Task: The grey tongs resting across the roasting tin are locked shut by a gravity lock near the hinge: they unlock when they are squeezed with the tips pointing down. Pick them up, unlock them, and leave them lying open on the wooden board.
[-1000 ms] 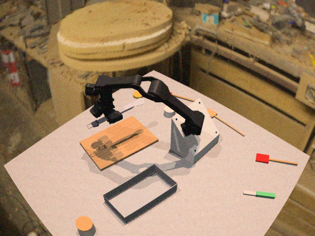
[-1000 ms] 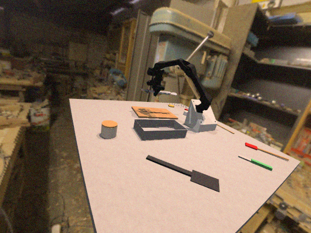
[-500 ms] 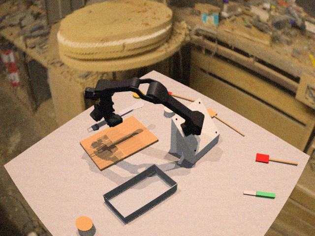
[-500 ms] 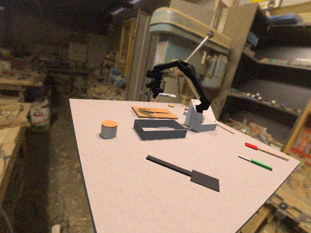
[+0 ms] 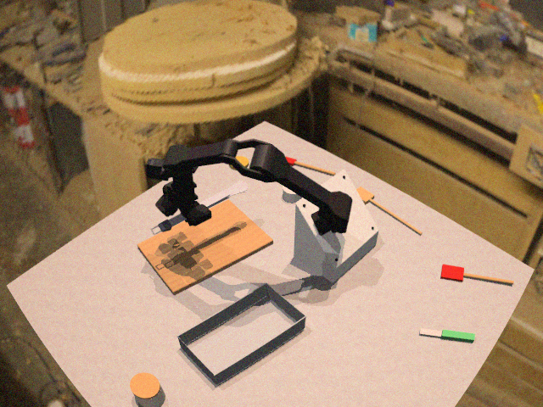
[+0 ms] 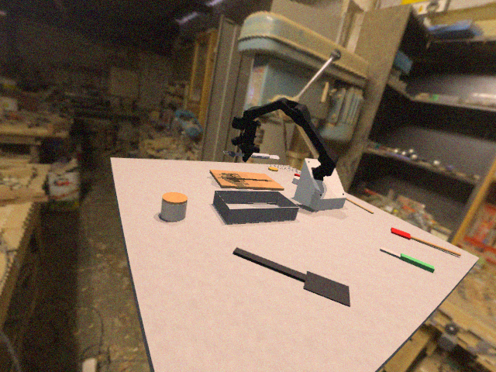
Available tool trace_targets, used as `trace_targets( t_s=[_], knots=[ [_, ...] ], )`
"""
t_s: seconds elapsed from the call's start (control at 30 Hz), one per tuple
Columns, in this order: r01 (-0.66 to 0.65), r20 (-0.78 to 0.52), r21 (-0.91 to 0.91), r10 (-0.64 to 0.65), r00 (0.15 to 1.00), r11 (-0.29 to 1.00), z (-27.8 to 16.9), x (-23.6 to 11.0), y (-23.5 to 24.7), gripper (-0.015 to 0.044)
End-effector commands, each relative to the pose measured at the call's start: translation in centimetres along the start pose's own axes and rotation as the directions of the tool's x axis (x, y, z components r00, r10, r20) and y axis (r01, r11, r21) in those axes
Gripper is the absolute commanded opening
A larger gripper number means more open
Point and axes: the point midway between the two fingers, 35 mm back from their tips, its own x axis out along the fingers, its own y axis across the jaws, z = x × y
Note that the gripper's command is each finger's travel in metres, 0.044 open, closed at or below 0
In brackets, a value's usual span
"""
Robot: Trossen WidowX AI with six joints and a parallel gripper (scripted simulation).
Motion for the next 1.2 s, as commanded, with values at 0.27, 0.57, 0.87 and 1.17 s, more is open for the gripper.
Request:
trace_targets(
  t_s=[0.27, 0.57, 0.87, 1.17],
  knots=[
    [-0.001, 0.004, 0.008, 0.001, 1.000, 1.000, 0.0, 1.9, 0.0, -0.0150],
    [-0.002, 0.004, 0.007, 0.002, 1.000, 1.000, 0.0, 3.4, 0.0, -0.0150],
    [-0.003, 0.004, 0.007, 0.003, 1.000, 1.000, -0.2, 4.9, 0.1, -0.0150],
    [-0.004, 0.004, 0.007, 0.004, 1.000, 1.000, -0.3, 6.3, 0.3, -0.0150]
  ],
)
